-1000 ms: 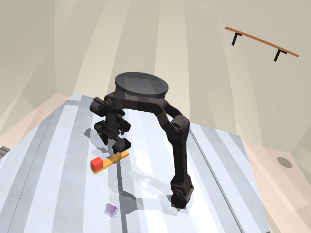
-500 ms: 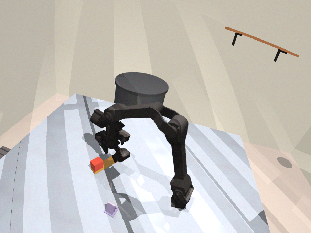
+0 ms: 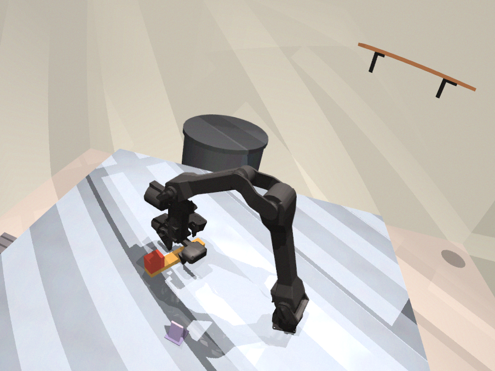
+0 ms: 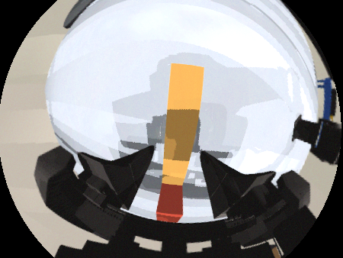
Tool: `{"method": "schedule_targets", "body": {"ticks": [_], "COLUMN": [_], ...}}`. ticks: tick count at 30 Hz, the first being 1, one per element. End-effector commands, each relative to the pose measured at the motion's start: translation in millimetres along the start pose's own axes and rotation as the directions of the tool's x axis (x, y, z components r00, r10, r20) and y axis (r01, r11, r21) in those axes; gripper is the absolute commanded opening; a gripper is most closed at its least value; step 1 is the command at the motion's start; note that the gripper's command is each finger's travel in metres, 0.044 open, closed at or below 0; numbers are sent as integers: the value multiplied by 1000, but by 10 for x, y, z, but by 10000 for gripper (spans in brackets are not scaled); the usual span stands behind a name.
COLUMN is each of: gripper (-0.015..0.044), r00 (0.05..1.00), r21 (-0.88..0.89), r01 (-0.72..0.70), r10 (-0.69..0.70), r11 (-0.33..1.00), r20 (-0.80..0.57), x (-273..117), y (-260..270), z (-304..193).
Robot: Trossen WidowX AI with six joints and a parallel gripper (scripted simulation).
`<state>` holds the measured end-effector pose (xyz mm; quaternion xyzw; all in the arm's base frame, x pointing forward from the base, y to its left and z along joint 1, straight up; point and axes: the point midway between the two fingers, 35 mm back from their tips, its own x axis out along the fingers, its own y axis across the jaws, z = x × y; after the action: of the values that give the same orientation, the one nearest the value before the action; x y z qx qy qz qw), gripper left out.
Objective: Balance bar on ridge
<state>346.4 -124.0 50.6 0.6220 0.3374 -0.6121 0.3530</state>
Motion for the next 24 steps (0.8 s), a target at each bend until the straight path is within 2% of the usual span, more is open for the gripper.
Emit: {"method": "schedule_targets", "body": {"ticks": [1, 8, 14, 21, 24], "gripper": [315, 315, 157, 111, 32], "r00": [1000, 1000, 1000, 1000, 1000], "r21": [6, 6, 0, 0, 0], "r01": [-2, -2, 0, 0, 0], "r10": [2, 2, 0, 0, 0], "r11": [1000, 1000, 1000, 1000, 1000], "r20": [-4, -4, 0, 0, 0], "x": [11, 11, 10, 10, -28], "y": [2, 2, -1, -1, 6], "z": [-6, -6, 0, 0, -1]}}
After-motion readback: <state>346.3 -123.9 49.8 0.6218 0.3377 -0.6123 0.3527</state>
